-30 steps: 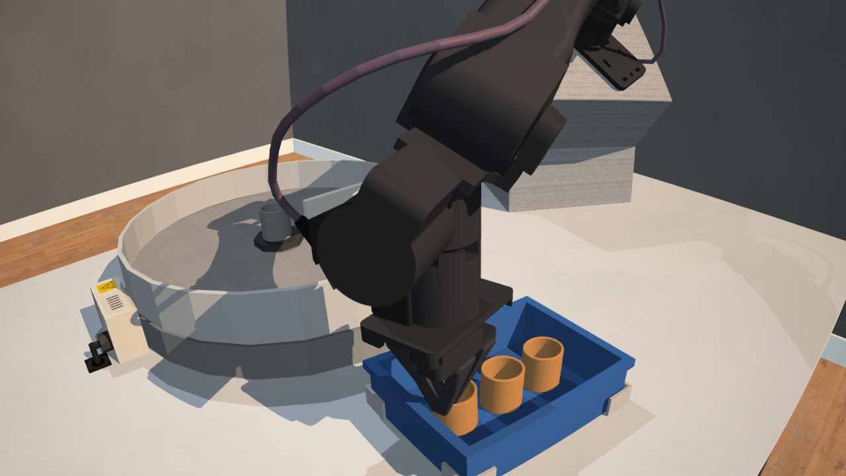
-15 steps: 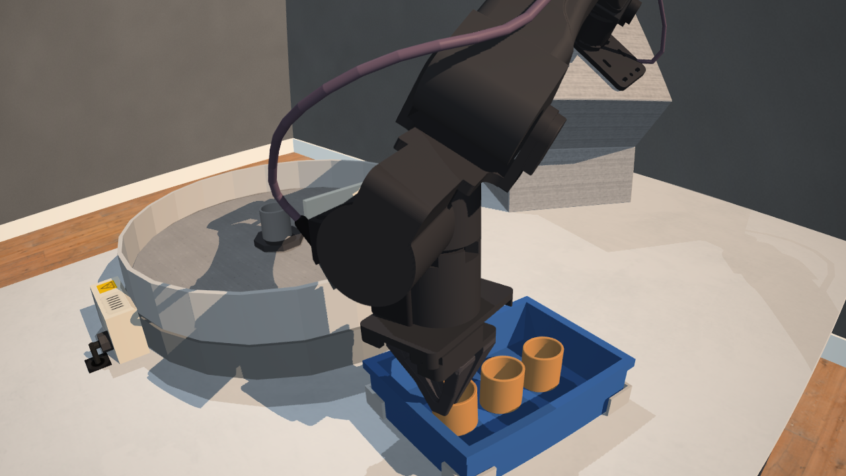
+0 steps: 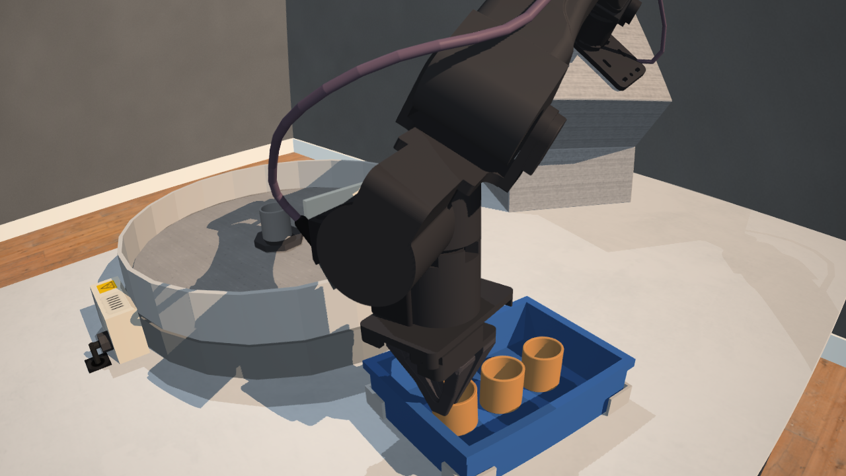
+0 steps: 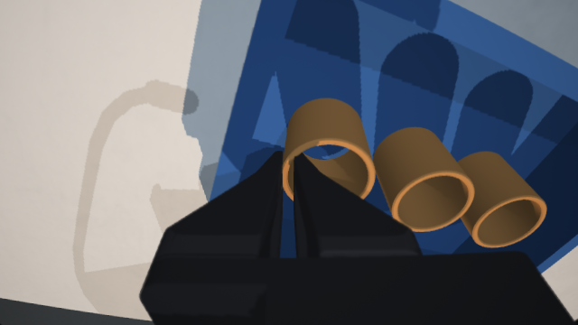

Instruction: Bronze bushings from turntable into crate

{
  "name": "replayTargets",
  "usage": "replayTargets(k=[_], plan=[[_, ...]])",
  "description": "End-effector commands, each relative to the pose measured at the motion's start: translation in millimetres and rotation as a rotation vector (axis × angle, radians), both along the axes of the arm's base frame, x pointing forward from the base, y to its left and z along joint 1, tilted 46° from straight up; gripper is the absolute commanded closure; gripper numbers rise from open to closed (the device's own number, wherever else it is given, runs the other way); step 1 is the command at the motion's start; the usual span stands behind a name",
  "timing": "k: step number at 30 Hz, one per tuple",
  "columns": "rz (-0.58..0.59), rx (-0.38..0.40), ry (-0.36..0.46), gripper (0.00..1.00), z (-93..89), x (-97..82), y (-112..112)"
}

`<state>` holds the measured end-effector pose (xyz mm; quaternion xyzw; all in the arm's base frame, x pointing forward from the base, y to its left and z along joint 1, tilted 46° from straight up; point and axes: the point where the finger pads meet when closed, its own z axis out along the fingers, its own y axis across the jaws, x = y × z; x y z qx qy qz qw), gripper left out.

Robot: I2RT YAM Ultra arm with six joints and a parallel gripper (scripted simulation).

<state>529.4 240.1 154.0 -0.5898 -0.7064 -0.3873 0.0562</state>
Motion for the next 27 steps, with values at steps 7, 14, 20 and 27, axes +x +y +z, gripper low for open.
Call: replayTargets(k=[7, 14, 20, 27], plan=[[-0.031, -0.006, -0.012, 1.00, 8.0, 11.1, -12.6], [-0.031, -0.004, -0.020, 1.00, 13.3, 10.8, -12.5], [-0.031, -0.004, -0.020, 1.00, 13.4, 10.8, -12.5], [-0.031, -0.004, -0.020, 1.00, 13.4, 10.8, -12.5]])
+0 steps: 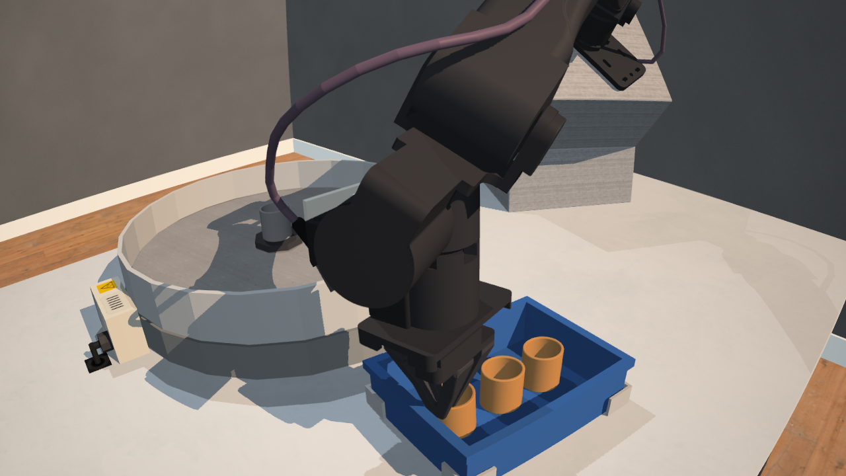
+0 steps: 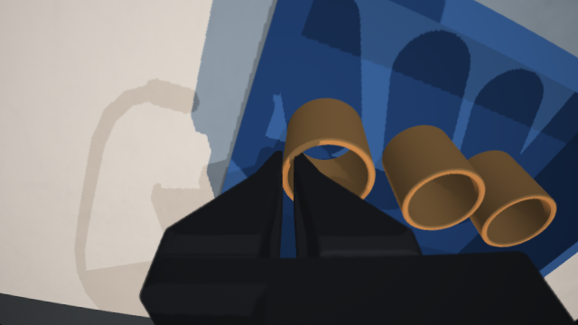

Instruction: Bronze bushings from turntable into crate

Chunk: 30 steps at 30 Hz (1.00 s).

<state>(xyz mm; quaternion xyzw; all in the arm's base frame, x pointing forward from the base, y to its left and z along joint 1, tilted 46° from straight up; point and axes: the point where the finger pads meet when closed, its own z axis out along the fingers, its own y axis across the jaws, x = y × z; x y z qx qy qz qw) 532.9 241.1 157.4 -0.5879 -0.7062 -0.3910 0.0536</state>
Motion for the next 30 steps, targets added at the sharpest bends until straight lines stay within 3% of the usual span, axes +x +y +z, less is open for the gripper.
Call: replayTargets(k=[1, 20, 21, 30], plan=[[-0.031, -0.006, -0.010, 1.00, 10.0, 7.3, -13.5], [-0.031, -0.006, -0.010, 1.00, 10.0, 7.3, -13.5], [-0.031, -0.006, -0.010, 0.86, 10.0, 7.3, -13.5], [-0.031, -0.006, -0.010, 0.86, 10.0, 7.3, -13.5]])
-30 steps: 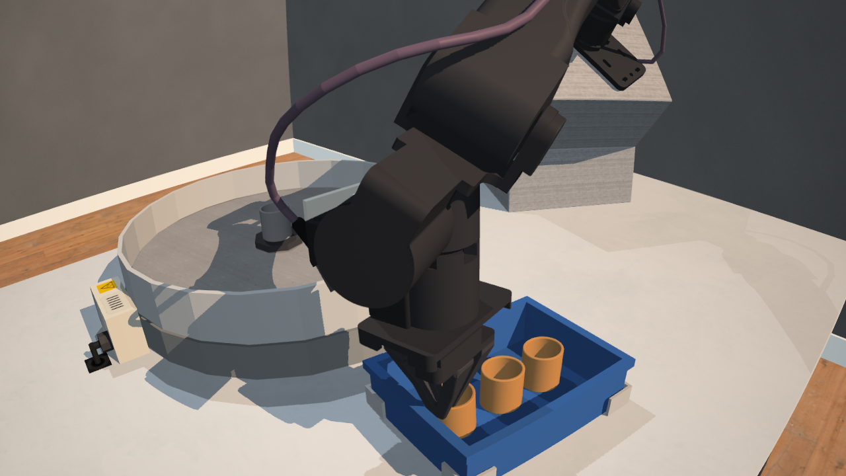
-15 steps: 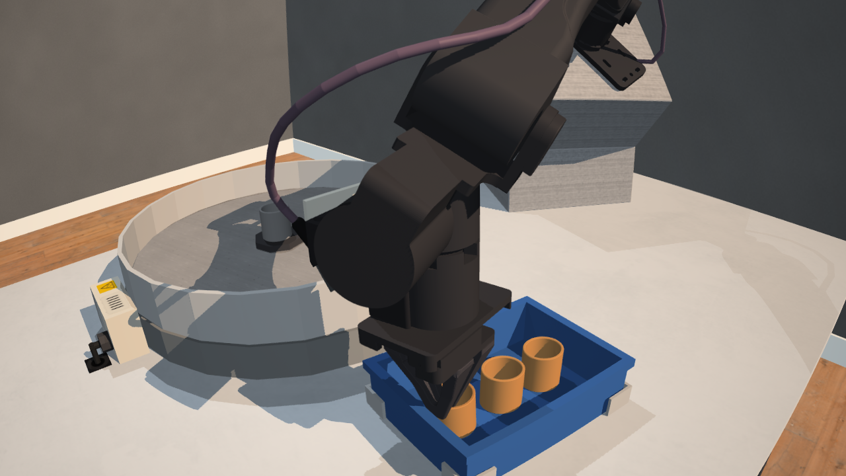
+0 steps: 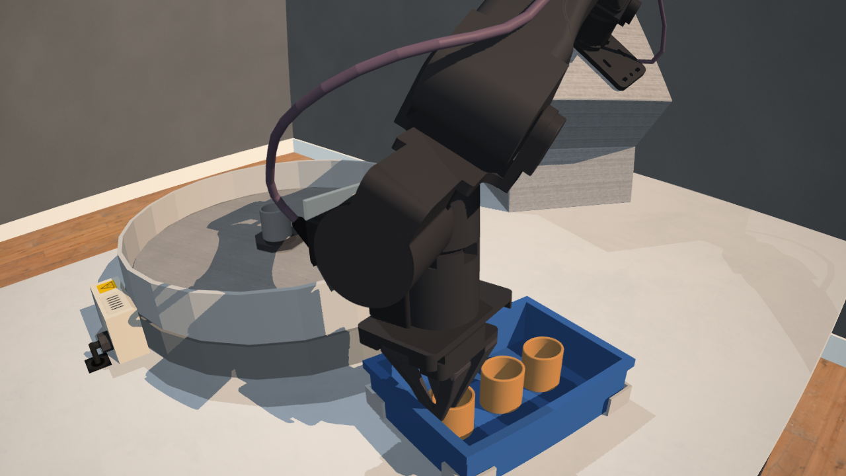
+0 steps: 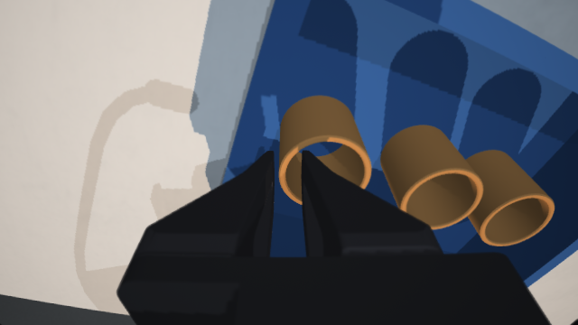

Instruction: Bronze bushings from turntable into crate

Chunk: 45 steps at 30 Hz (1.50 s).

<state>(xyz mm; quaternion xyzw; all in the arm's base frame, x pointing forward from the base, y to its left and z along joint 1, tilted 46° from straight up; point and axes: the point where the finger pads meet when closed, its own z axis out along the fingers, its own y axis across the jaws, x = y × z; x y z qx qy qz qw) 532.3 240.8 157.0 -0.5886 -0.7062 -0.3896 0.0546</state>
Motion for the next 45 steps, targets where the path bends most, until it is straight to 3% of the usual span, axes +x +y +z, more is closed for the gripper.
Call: replayTargets(k=[1, 25, 30, 39, 45], plan=[[-0.031, -0.005, -0.014, 0.86, 10.3, 7.9, -13.2], [-0.031, -0.005, -0.014, 0.86, 10.5, 7.9, -13.3], [-0.025, 0.001, -0.044, 0.86, 28.1, 4.9, -15.0], [-0.015, 0.001, -0.001, 0.86, 24.9, -10.3, -25.7], [-0.015, 0.001, -0.001, 0.86, 43.9, -21.8, -42.5]])
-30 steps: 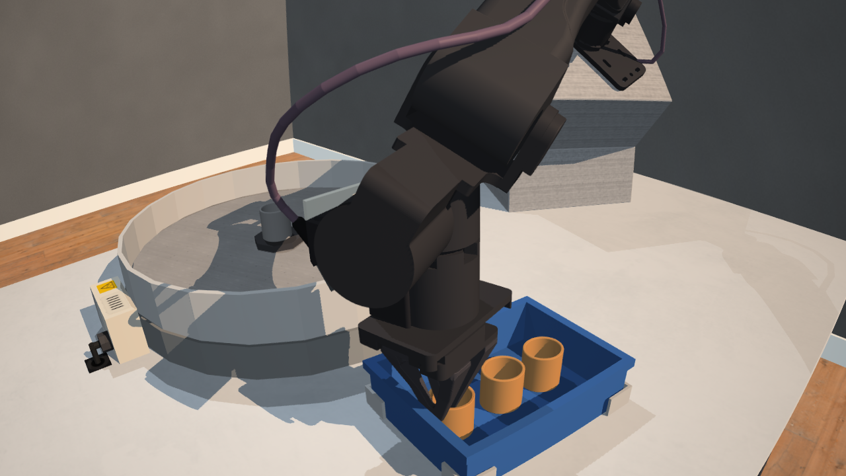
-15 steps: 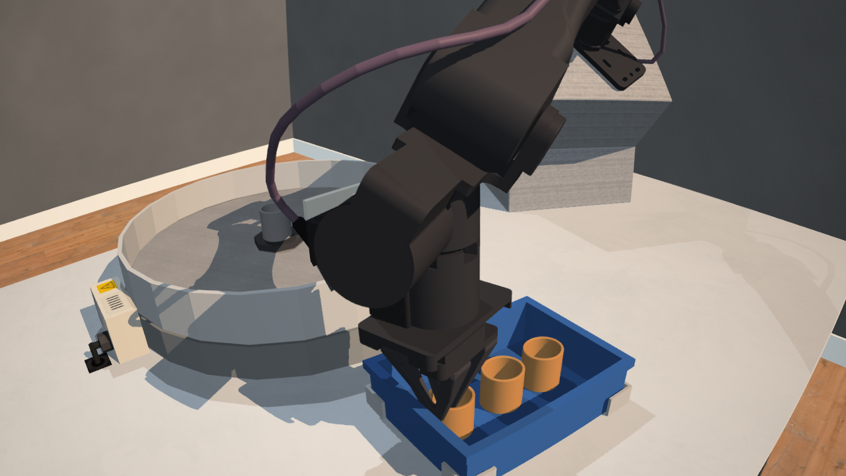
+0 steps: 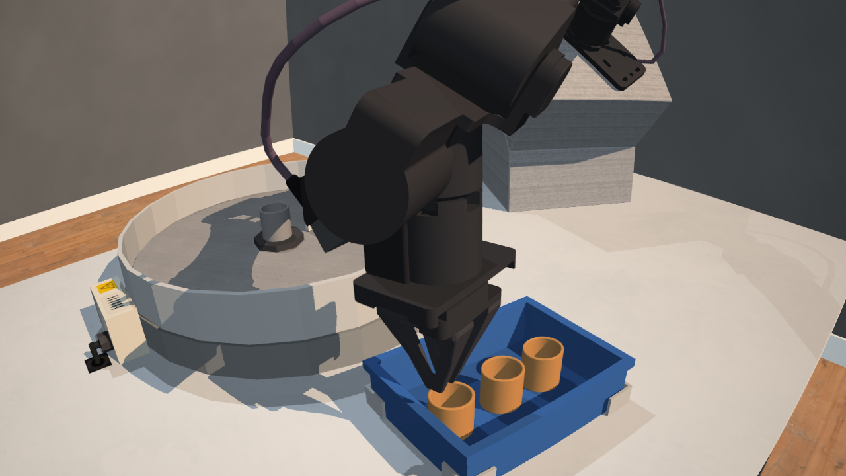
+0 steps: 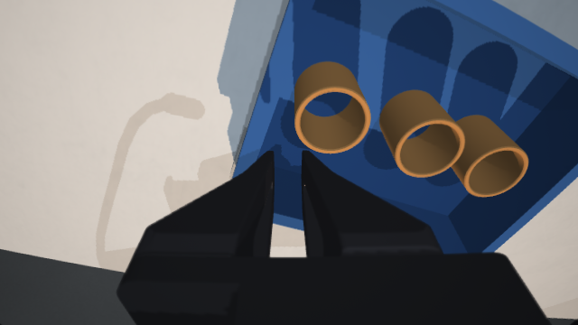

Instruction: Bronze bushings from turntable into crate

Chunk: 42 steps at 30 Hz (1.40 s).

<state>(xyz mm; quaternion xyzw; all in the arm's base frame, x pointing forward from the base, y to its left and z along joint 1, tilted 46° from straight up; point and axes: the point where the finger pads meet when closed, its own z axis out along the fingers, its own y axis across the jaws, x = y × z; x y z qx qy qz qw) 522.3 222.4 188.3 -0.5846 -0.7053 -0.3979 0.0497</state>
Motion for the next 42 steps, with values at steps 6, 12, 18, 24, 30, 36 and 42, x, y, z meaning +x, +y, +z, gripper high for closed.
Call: replayTargets(k=[6, 12, 18, 24, 30, 36, 42], plan=[[-0.015, -0.002, -0.003, 0.86, 40.1, -20.9, -40.7], [-0.015, 0.001, -0.024, 0.86, 55.4, -23.0, -46.8], [-0.018, -0.004, -0.022, 0.86, 56.1, -23.8, -49.7], [-0.019, -0.005, -0.022, 0.86, 55.9, -23.7, -49.9], [-0.020, -0.004, -0.021, 0.86, 55.9, -23.7, -49.9], [-0.020, -0.004, -0.021, 0.86, 55.9, -23.7, -49.9], [-0.020, -0.004, -0.021, 0.86, 55.9, -23.7, -49.9]])
